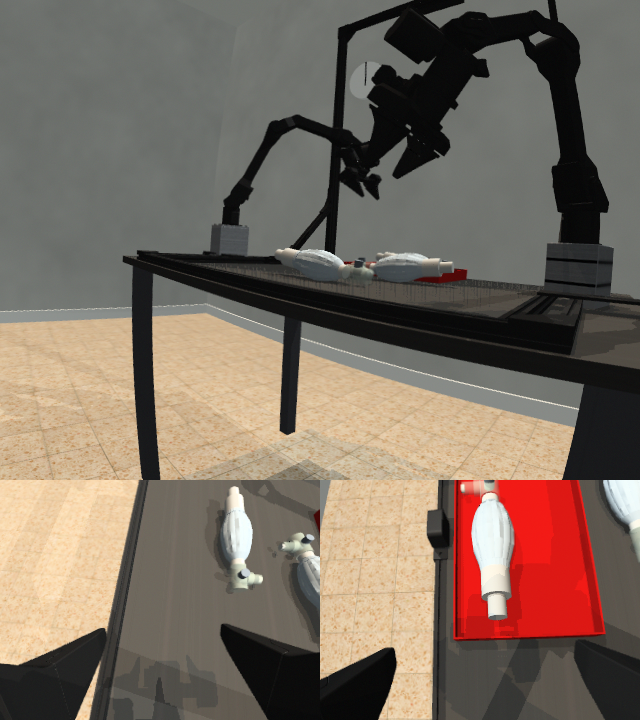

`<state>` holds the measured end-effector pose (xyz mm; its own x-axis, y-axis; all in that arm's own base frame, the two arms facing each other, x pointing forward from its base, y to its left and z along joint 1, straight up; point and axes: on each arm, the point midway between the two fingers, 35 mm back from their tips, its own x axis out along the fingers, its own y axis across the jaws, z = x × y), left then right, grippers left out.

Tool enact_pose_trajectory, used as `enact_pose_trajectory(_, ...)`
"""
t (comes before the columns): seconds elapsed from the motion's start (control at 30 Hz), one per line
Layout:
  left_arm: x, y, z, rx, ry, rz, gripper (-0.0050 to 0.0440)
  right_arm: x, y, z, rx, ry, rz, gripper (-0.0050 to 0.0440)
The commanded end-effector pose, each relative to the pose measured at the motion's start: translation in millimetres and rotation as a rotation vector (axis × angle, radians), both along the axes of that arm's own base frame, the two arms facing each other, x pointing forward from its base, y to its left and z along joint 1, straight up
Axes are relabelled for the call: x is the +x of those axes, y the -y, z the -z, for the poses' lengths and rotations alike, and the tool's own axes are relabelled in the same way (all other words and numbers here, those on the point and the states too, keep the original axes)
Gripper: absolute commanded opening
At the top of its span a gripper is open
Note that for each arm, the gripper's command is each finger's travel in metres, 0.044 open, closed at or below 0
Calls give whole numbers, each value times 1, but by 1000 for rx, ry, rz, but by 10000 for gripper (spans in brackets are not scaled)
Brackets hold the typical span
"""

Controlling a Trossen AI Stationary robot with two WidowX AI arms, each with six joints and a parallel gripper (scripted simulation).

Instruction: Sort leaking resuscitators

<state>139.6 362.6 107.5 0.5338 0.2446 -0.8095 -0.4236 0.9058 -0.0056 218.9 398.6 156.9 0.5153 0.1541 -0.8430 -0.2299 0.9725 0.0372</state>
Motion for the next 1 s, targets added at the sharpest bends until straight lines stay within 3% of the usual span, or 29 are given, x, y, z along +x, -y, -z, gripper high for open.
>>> enact_pose_trajectory(0.0, 0, 0, 0, 0, -2, -2, 440, -5, -18, 11, -17, -6, 4, 440)
enact_pose_trajectory(0.13, 0, 0, 0, 0, -2, -2, 440, -5, -18, 11, -17, -6, 4, 440)
enact_pose_trajectory(0.17, 0, -1, -1, 3, -1, -2, 440, -9, -22, 20, -35, -16, -8, 440)
enact_pose_trajectory(0.5, 0, -1, -1, 3, -1, -2, 440, -35, -85, 75, -92, -20, 2, 440)
enact_pose_trajectory(0.7, 0, -1, -1, 3, -1, -2, 440, -35, -85, 75, -92, -20, 2, 440)
enact_pose_trajectory(0.73, 0, 0, -1, 2, -1, -1, 440, -24, -77, 80, -104, -34, -9, 409)
enact_pose_trajectory(0.97, 0, 0, -1, 2, -1, -1, 440, 60, -37, 100, -84, -80, -25, 409)
